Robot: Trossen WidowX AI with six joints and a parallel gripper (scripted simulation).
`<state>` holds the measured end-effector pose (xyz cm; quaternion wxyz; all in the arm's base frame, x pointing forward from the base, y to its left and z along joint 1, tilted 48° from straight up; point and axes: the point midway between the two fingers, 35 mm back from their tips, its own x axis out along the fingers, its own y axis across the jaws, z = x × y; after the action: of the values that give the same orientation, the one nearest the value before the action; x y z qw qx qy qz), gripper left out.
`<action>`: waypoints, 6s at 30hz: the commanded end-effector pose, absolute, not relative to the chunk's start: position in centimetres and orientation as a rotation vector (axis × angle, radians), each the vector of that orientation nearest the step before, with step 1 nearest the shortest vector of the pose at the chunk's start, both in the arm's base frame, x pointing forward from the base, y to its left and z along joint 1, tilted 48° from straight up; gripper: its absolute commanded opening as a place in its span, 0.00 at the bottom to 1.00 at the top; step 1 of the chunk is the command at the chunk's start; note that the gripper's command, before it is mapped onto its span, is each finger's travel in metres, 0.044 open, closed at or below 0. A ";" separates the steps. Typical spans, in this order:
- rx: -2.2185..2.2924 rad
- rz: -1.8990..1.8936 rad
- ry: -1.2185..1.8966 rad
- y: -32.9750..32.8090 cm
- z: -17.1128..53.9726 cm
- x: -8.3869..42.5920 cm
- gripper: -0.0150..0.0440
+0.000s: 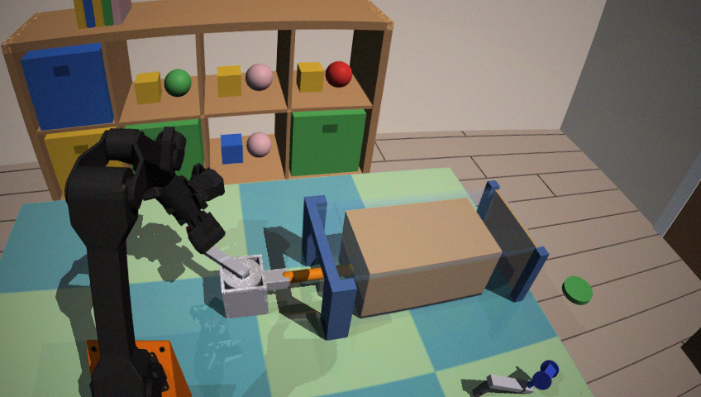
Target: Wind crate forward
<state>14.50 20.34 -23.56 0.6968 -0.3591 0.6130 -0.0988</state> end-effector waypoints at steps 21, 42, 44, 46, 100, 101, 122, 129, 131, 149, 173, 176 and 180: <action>-0.815 -0.222 1.390 18.6 -21.5 11.9 0.25; -0.816 -0.223 1.391 17.0 -19.7 10.9 0.25; -0.816 -0.223 1.391 16.9 -19.6 10.8 0.25; -0.817 -0.223 1.391 16.7 -19.4 10.7 0.25; -0.821 -0.228 1.390 11.0 -14.2 12.2 0.25; -0.821 -0.228 1.390 10.9 -14.1 12.2 0.25; -0.822 -0.230 1.389 9.3 -13.0 13.9 0.25; -0.823 -0.230 1.388 8.8 -12.6 14.6 0.25; -0.823 -0.230 1.388 8.6 -12.6 14.8 0.25; -0.824 -0.232 1.387 7.6 -12.1 16.8 0.25; -0.824 -0.234 1.385 6.6 -11.9 19.6 0.25; -0.825 -0.234 1.385 6.5 -12.0 19.9 0.25; -0.825 -0.234 1.385 6.5 -12.0 20.4 0.25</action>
<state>19.11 6.91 -11.93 0.6788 -0.3722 0.6261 -0.0934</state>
